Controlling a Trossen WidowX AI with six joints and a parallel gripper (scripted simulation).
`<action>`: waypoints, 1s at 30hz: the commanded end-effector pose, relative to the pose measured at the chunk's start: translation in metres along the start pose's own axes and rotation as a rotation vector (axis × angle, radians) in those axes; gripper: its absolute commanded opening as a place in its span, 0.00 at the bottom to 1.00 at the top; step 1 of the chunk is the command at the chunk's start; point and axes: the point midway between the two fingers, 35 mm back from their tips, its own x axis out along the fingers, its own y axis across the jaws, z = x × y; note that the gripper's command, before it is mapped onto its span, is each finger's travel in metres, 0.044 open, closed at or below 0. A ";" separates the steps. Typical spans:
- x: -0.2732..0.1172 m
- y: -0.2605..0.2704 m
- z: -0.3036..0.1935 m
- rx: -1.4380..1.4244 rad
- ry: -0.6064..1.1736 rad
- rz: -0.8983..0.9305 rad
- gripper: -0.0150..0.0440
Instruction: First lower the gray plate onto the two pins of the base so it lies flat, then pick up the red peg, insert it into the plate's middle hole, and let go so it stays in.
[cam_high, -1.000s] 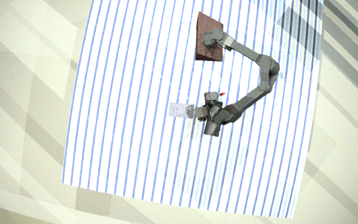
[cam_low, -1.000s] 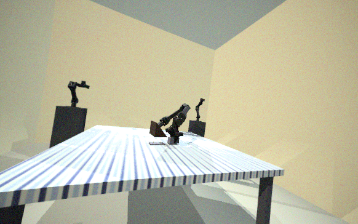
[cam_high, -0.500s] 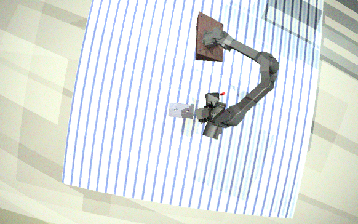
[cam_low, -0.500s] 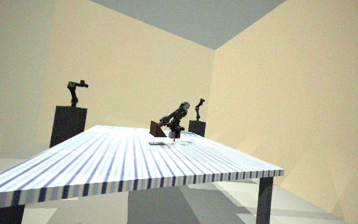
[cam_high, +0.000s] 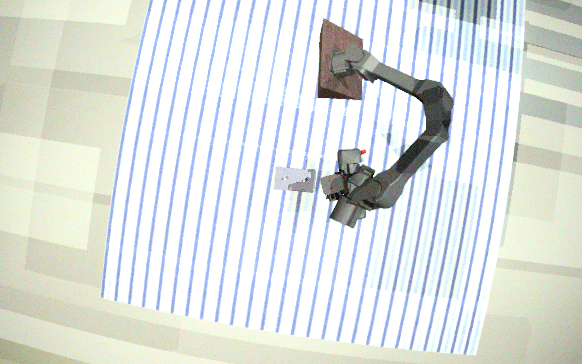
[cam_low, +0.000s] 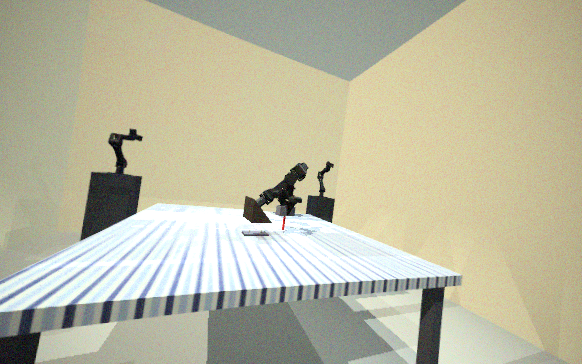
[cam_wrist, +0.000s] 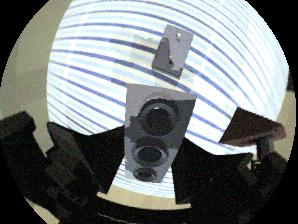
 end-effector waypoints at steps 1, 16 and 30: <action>-0.015 -0.001 -0.002 -0.006 -0.004 0.000 0.25; -0.028 -0.003 0.011 0.012 -0.001 -0.003 0.25; -0.009 -0.004 0.052 0.062 -0.005 -0.003 0.25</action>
